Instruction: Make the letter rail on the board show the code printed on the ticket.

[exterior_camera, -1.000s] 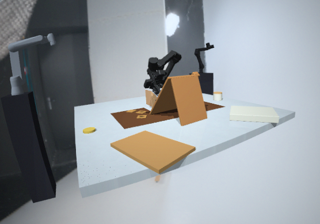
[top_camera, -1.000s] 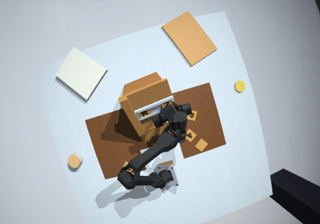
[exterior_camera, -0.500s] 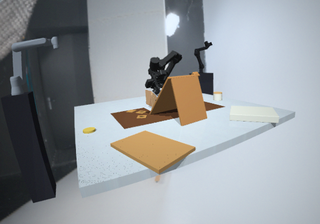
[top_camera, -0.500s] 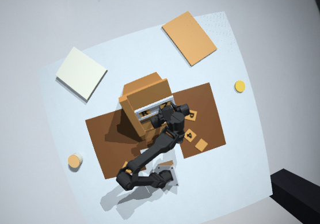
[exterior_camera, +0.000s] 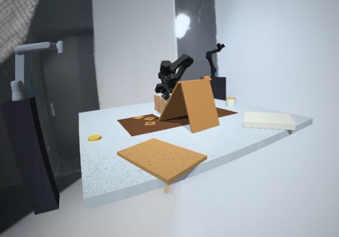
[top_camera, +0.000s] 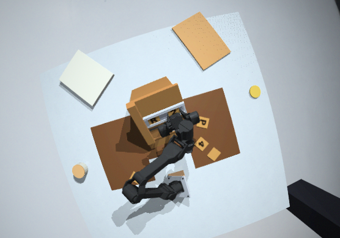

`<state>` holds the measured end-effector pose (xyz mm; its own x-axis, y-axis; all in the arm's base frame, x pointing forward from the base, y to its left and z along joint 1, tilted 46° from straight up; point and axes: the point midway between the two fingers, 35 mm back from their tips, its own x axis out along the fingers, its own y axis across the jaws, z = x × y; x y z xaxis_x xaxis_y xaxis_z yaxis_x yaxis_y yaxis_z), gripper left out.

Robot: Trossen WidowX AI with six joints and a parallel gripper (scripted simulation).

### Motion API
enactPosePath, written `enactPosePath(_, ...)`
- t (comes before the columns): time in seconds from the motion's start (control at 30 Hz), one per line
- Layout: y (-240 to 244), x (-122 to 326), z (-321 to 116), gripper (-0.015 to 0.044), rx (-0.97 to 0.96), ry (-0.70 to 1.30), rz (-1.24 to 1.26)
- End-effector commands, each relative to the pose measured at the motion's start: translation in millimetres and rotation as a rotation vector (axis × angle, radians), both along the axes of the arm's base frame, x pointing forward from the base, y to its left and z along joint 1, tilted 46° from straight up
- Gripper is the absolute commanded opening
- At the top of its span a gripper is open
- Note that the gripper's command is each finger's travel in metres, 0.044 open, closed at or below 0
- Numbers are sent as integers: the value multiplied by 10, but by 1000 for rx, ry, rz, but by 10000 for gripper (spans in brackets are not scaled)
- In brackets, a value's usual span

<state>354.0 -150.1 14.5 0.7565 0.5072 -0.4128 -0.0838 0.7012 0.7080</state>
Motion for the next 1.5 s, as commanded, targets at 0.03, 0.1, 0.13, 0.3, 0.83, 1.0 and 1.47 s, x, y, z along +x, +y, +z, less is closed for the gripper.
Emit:
enactPosePath(0.03, 22, -8, 36, 0, -3, -1, -3)
enactPosePath(0.1, 31, -9, 44, 0, -3, -1, -3)
enactPosePath(0.13, 35, -10, 48, 0, -3, -1, -3)
enactPosePath(0.3, 56, -12, 68, 0, -2, 0, -3)
enactPosePath(0.83, 123, -19, 135, 0, -2, 0, -3)
enactPosePath(1.0, 144, -21, 155, 0, -1, 0, -3)
enactPosePath(1.47, 203, -27, 214, 0, -1, 0, -3)
